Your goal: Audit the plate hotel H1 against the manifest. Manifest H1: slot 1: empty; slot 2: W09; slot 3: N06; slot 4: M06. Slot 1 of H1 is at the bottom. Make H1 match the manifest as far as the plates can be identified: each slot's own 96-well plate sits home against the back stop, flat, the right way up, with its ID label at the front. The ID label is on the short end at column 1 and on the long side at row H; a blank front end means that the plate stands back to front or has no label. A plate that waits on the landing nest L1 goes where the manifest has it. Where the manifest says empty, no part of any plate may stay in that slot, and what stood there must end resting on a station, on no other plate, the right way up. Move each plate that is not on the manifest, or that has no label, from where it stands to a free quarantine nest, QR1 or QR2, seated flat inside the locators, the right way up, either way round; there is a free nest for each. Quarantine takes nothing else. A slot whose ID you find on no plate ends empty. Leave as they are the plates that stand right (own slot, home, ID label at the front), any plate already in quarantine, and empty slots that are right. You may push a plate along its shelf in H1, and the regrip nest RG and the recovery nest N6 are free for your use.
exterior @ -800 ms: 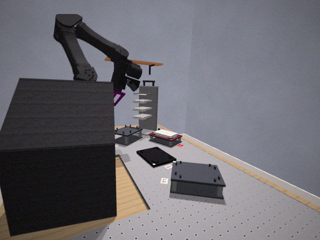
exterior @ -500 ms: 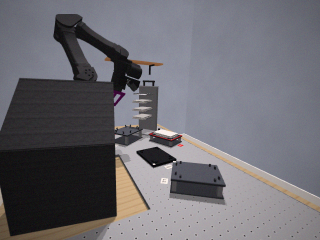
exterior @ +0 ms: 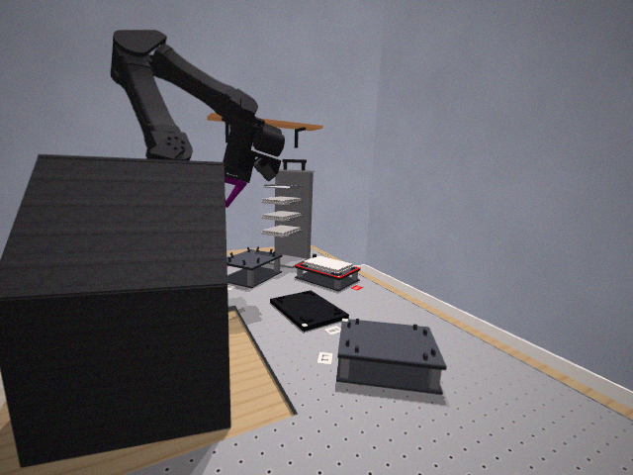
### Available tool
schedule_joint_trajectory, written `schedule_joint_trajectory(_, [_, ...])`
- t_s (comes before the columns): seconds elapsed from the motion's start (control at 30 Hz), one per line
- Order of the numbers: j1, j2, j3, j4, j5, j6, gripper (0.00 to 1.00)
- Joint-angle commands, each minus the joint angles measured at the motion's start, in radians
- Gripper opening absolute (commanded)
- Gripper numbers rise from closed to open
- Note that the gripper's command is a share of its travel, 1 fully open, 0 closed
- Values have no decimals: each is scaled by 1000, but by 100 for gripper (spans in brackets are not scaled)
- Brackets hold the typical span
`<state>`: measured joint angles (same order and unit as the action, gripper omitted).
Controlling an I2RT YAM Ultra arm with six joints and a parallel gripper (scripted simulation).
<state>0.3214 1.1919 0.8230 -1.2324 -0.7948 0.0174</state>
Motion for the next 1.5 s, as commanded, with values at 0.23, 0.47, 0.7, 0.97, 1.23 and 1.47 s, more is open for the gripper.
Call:
schedule_joint_trajectory(0.23, [-93, 122, 65, 70, 15, -87, 0])
schedule_joint_trajectory(0.47, [-130, 158, 69, 107, 23, -107, 0])
schedule_joint_trajectory(0.7, [-179, 223, 87, 146, 32, -144, 0])
schedule_joint_trajectory(0.97, [-224, 304, 118, 156, 29, -204, 0])
schedule_joint_trajectory(1.23, [-282, 376, 136, 196, 40, -251, 0])
schedule_joint_trajectory(1.47, [-315, 411, 138, 235, 37, -267, 0])
